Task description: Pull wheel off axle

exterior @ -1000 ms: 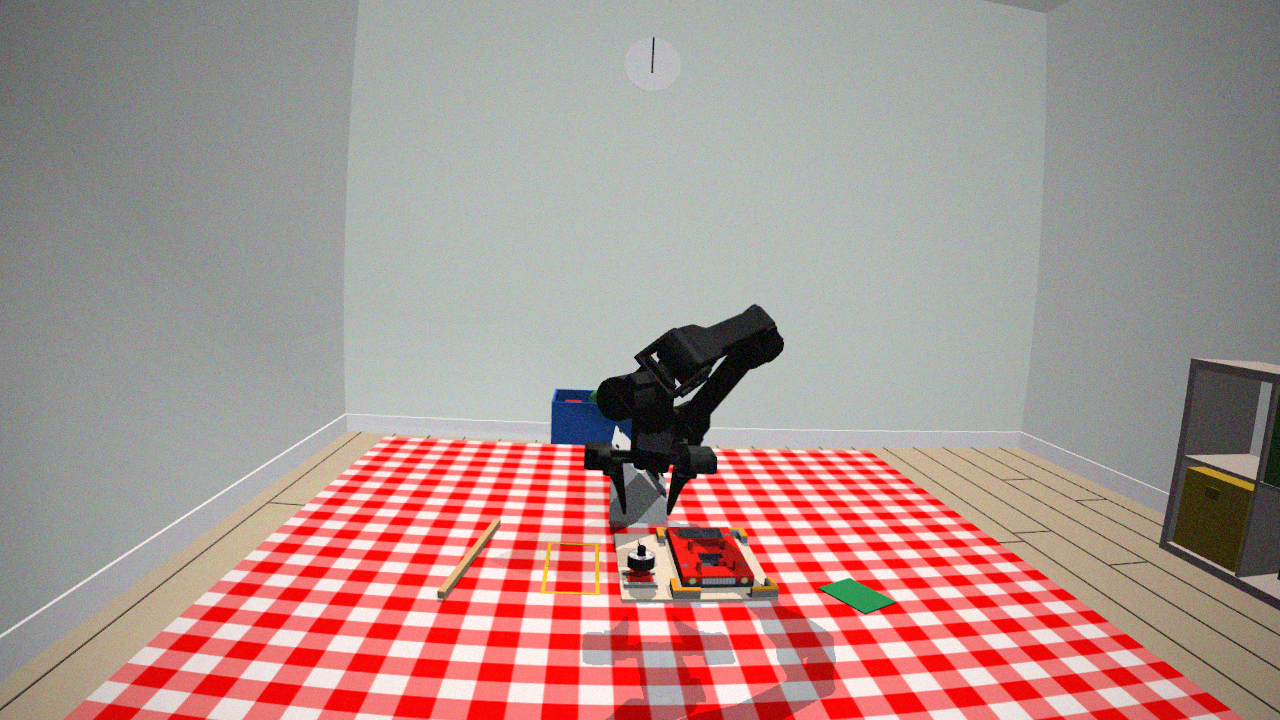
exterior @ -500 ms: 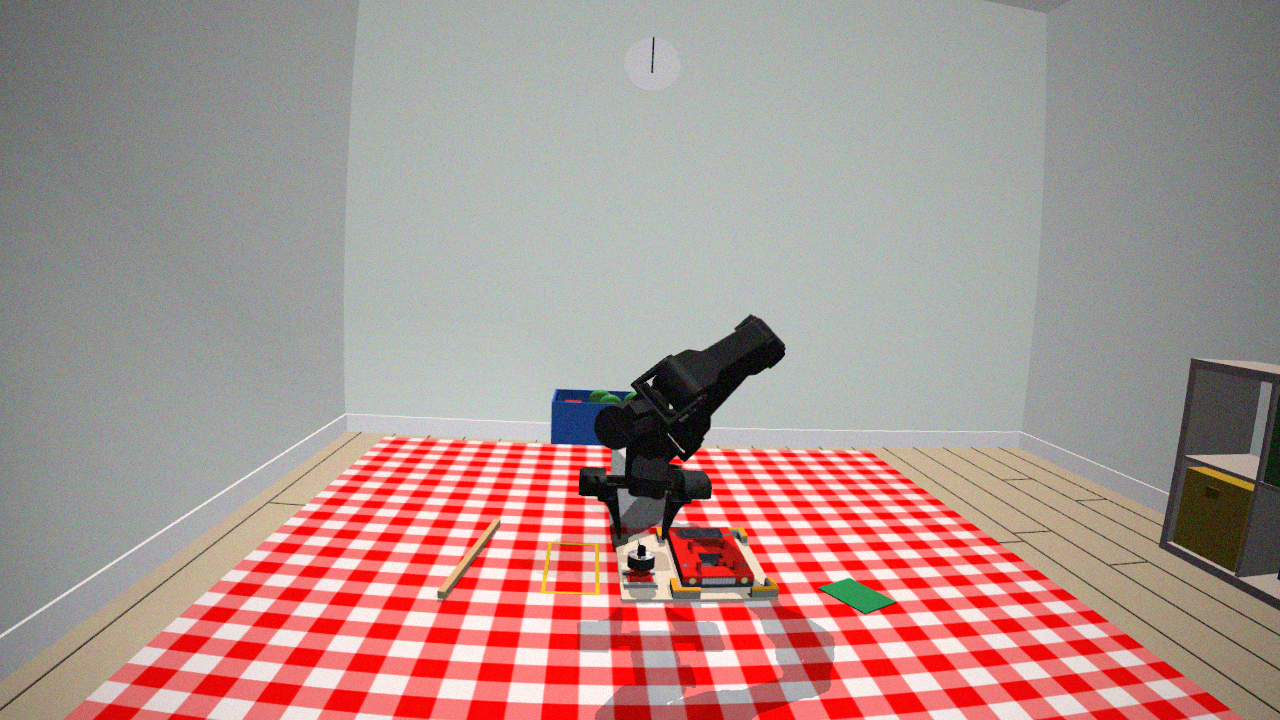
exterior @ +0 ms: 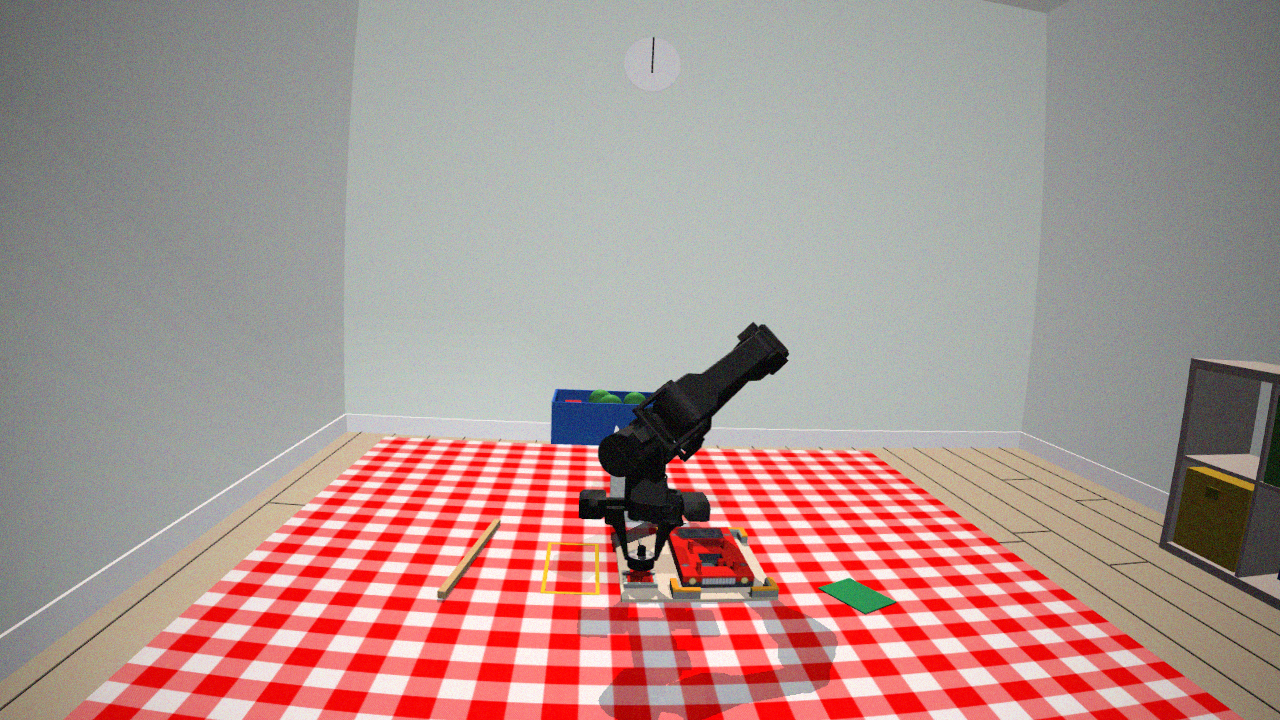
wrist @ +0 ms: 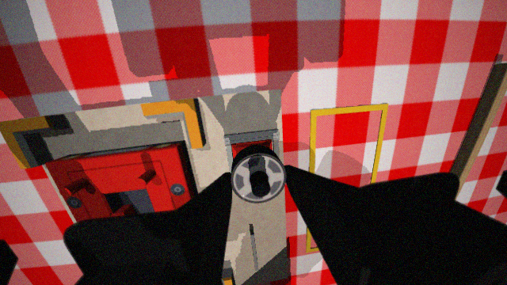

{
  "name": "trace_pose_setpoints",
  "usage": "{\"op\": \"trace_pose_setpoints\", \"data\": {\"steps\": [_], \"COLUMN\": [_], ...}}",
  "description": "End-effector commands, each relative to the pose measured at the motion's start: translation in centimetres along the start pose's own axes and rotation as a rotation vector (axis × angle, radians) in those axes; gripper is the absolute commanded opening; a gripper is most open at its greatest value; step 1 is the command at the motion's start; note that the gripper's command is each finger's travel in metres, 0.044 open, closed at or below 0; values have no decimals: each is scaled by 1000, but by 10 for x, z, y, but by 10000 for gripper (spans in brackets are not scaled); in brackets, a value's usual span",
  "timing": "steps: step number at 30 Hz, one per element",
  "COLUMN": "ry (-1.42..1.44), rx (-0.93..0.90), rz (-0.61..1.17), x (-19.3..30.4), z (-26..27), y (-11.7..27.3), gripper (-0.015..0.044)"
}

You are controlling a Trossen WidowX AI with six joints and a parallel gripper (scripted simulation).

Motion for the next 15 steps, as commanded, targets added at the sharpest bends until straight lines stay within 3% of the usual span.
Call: {"op": "trace_pose_setpoints", "data": {"steps": [1,4,9,15], "ry": [2,2,2,2], "rx": [0,0,0,0], "rz": [3,3,2,2], "x": [0,0,0,0], "z": [0,0,0,0], "y": [0,0,1,3], "gripper": [162,142,10,0]}}
Point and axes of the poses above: the point midway between the two fingers, 35 mm back from their tips, its own y axis back along the fingers, its own z axis across the jaws, x = y × z, the point moved 3 cm from there along y, back along the fingers, and after that the axes turned 9 degrees about y, right-handed, at the moved point
